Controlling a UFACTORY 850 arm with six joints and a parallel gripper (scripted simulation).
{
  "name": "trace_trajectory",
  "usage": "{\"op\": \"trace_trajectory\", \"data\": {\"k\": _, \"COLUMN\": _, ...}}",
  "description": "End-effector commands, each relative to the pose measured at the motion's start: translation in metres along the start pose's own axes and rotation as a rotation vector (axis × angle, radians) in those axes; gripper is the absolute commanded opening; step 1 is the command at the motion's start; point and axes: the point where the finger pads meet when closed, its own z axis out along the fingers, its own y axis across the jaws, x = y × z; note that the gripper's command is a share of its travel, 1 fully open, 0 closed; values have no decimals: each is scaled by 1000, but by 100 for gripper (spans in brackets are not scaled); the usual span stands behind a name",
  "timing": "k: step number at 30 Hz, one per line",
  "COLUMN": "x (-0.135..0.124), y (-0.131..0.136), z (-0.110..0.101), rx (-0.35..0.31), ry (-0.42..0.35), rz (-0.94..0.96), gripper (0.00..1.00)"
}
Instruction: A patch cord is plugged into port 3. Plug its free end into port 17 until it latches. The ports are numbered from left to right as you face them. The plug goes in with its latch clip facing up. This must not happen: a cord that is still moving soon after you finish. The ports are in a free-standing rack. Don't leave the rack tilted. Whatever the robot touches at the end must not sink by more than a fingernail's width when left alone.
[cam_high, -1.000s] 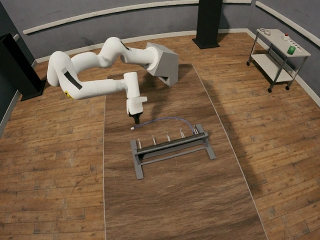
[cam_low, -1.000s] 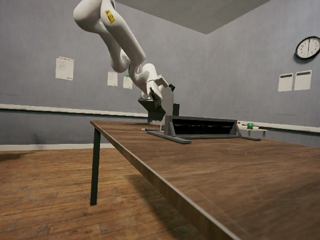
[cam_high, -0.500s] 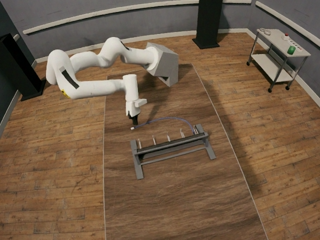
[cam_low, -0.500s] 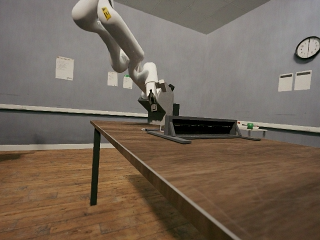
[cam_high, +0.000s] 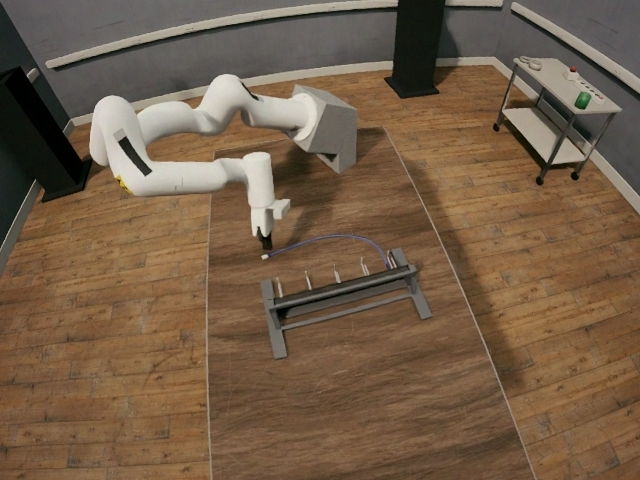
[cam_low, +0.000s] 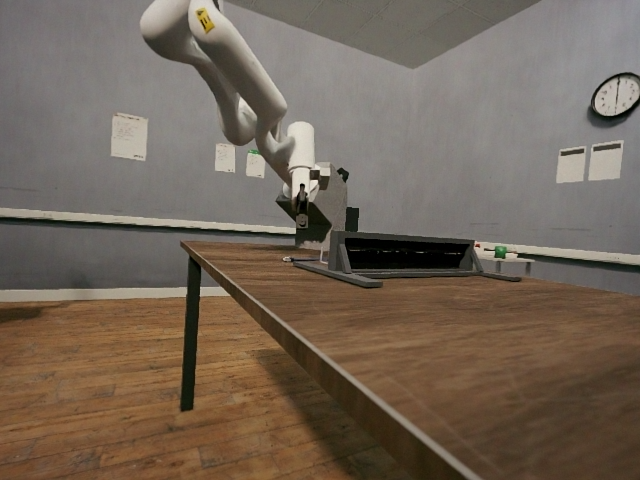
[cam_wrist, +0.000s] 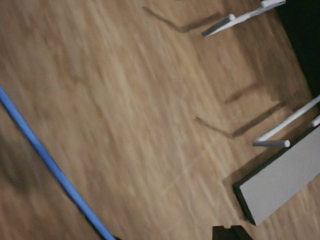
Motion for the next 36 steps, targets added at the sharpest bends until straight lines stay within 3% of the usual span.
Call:
{"op": "trace_trajectory", "data": {"k": 1, "x": -7, "y": -7, "z": 4, "rx": 87, "ry": -28, "rz": -140, "gripper": 0}}
{"op": "trace_trajectory", "data": {"k": 3, "x": -7, "y": -7, "z": 4, "rx": 87, "ry": -28, "rz": -140, "gripper": 0}}
{"op": "trace_trajectory", "data": {"k": 12, "x": -15, "y": -18, "z": 5, "rx": 211, "ry": -21, "rz": -337, "gripper": 0}}
{"op": "trace_trajectory", "data": {"k": 25, "x": -18, "y": -29, "z": 3, "rx": 345, "ry": 45, "rz": -551, "gripper": 0}}
{"op": "trace_trajectory", "data": {"k": 36, "x": -18, "y": -30, "z": 2, "rx": 367, "ry": 64, "rz": -588, "gripper": 0}}
